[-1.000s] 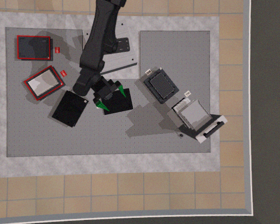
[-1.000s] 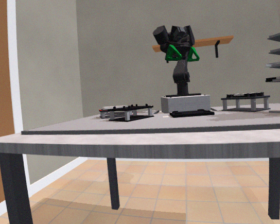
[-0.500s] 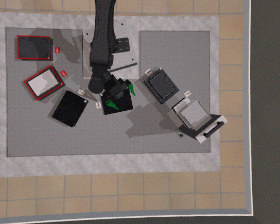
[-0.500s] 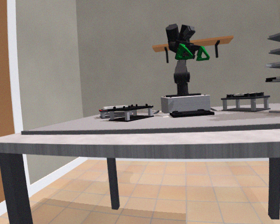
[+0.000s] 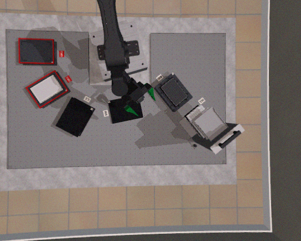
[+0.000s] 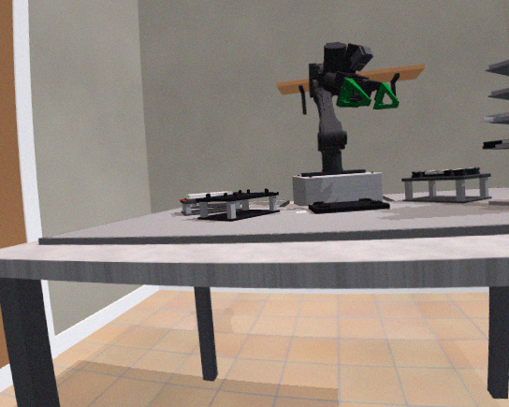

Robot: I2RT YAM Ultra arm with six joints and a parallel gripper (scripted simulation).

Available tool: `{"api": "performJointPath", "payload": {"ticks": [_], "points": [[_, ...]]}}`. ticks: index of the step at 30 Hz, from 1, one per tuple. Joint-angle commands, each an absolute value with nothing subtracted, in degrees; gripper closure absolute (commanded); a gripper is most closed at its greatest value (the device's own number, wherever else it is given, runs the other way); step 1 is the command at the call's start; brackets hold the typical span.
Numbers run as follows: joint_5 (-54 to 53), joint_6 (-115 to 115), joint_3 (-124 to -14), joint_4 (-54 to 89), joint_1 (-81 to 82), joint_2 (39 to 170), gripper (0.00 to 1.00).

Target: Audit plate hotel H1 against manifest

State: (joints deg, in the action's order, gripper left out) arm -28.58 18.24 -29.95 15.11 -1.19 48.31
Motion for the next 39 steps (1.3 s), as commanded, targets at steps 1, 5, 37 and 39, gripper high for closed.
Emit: {"api": "performJointPath", "payload": {"ticks": [1, 5, 37, 39], "points": [[-24.1, 14.6, -30.2, 13.0, 2.1, 47.1, 0.0], [-19.9, 12.0, -29.6, 12.6, 7.0, 46.0, 0.0], [11.6, -5.1, -29.3, 10.1, 42.7, 46.9, 0.0], [13.7, -6.3, -29.4, 10.0, 45.1, 47.4, 0.0]]}}
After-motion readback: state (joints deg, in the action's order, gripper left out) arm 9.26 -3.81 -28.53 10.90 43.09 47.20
